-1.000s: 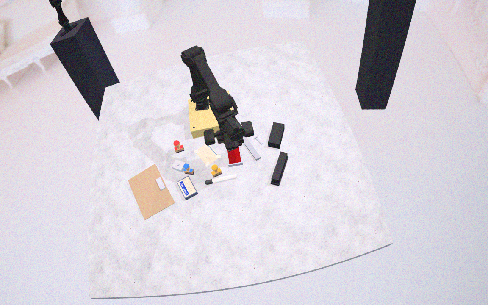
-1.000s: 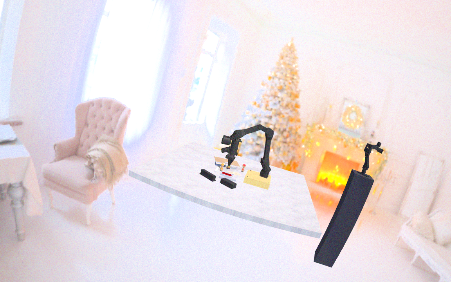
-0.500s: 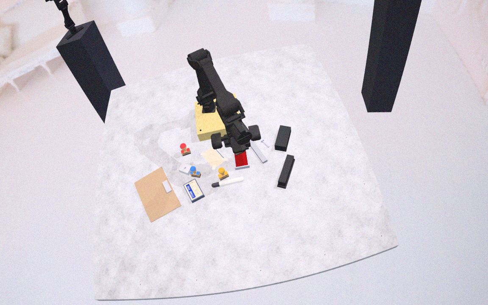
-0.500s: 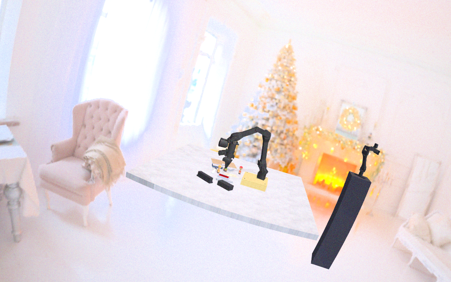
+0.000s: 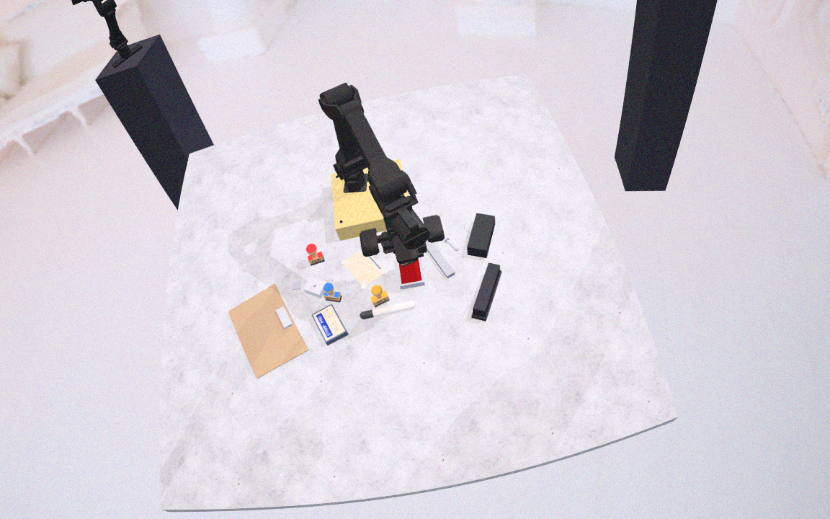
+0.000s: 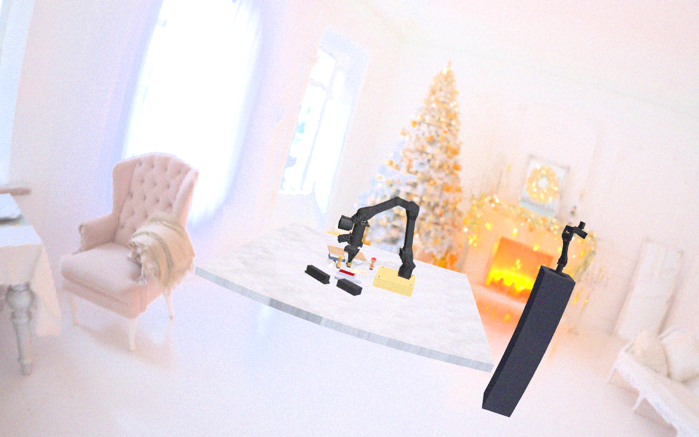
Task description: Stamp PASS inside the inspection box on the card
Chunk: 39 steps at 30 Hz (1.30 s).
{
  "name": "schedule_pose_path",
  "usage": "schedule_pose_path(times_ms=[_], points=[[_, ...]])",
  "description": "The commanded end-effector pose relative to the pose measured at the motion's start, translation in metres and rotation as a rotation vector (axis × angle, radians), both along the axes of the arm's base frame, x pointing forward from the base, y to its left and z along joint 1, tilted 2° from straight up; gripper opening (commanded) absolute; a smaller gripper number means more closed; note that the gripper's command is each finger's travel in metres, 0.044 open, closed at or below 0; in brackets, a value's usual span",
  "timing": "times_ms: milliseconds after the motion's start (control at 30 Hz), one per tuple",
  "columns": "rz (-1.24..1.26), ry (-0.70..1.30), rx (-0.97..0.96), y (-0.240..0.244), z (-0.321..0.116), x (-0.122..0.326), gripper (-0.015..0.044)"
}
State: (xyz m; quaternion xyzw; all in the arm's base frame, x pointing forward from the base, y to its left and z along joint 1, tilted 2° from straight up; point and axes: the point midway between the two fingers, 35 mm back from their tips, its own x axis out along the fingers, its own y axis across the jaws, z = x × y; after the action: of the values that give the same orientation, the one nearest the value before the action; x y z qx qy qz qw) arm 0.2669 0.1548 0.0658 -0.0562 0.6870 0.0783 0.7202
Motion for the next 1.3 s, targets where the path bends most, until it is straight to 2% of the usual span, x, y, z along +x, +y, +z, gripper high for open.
schedule_pose_path(times_ms=[0, 1267], points=[[0.002, 0.004, -0.007, -0.001, -0.005, 0.000, 0.0000], [0.001, 0.004, -0.007, 0.000, -0.030, 0.000, 0.0000]])
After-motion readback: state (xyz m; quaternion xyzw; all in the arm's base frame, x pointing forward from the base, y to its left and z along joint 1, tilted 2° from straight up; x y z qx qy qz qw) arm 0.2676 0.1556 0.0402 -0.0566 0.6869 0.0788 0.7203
